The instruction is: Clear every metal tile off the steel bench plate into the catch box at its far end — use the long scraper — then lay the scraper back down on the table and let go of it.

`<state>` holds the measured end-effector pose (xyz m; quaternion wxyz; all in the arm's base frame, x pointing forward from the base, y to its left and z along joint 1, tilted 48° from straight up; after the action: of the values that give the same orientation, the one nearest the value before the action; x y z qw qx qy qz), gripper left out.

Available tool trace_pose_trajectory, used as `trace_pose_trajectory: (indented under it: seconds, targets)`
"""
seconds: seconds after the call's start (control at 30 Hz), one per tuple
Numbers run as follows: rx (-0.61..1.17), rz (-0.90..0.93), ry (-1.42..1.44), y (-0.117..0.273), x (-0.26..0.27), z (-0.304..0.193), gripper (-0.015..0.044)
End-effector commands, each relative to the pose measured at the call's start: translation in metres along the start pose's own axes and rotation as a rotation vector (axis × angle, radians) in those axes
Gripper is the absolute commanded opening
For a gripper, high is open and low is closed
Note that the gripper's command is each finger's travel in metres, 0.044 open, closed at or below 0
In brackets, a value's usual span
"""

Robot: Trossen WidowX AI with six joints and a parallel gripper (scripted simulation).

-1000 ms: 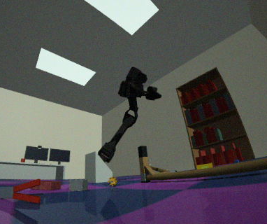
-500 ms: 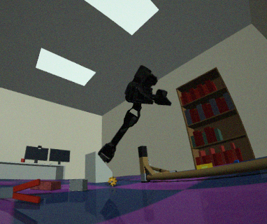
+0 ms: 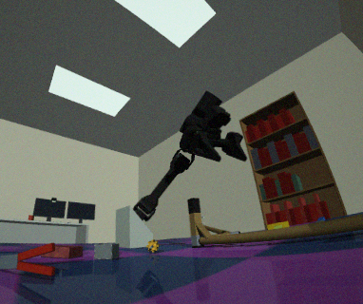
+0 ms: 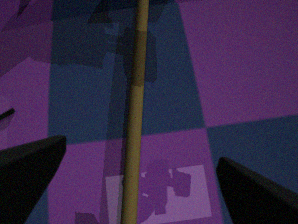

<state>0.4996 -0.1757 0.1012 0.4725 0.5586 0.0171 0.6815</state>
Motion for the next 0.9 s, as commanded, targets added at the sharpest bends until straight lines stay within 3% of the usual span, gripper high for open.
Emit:
trace_pose_trajectory:
  seconds: [0.0,0.87]
  targets:
    - [0.038,-0.010,0.003,-0.017,0.000,-0.003,0.0440]
    - [0.310,-0.058,0.018,-0.127,0.007,-0.047,0.0440]
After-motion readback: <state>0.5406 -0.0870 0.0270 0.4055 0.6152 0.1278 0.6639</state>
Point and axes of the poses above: the point midway between the two fingers, 35 mm back from their tips, its own y axis back along the fingers, its own x axis across the jaws, z = x × y, the point moved 3 cm from there along y, back along the fingers, and after that the axes turned 12 degrees about y, right-handed, at the moved point
